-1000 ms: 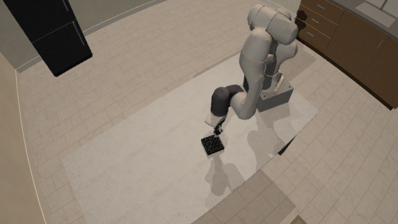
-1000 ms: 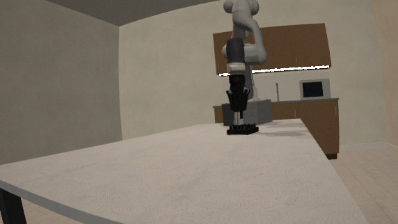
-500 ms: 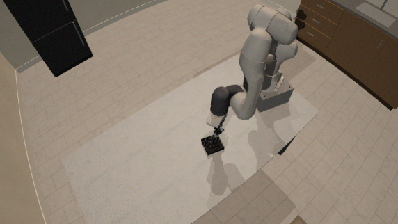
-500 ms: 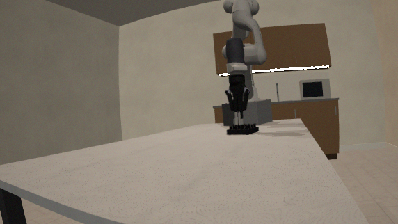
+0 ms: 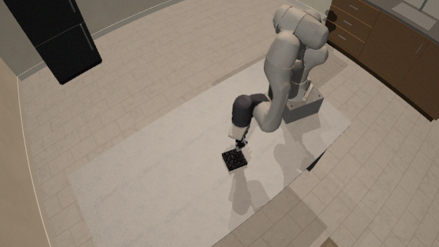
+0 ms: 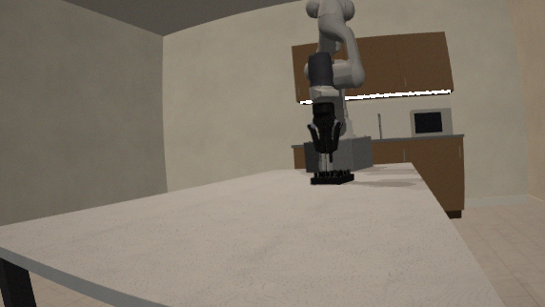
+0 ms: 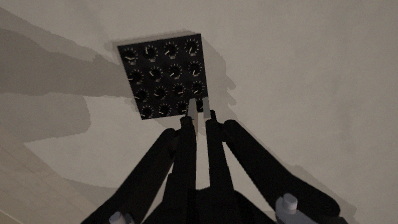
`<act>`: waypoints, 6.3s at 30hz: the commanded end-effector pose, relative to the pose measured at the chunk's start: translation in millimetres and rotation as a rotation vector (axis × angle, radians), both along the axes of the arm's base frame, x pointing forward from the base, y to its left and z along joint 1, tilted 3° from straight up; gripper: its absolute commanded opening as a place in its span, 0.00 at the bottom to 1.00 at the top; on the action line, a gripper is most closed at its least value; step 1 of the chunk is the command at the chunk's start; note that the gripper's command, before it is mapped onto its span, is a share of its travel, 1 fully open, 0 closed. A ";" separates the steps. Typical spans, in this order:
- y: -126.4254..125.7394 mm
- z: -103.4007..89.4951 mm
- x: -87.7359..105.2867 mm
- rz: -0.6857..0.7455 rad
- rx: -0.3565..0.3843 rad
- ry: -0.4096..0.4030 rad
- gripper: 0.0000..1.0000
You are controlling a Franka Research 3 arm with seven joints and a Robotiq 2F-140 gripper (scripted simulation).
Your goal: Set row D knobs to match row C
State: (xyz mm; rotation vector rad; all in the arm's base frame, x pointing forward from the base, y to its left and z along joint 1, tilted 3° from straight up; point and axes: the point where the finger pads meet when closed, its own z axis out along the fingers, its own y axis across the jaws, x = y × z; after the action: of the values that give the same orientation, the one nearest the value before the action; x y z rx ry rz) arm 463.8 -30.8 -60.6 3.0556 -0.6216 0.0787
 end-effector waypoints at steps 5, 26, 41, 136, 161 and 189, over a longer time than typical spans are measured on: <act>0.0 0.0 0.7 0.037 0.007 -0.003 0.05; 0.0 0.0 0.7 0.037 0.007 -0.003 0.12; 0.3 13.6 0.0 0.037 0.007 -0.003 0.12; -2.1 47.1 -6.0 -1.146 0.051 -0.027 0.12; -0.4 54.4 -3.5 -1.544 0.077 -0.045 0.12; 0.2 56.2 -2.7 -1.627 0.084 -0.048 0.12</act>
State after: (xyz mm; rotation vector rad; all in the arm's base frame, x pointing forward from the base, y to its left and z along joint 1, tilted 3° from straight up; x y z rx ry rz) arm 460.7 -31.1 -4.9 1.6959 -2.6767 0.0768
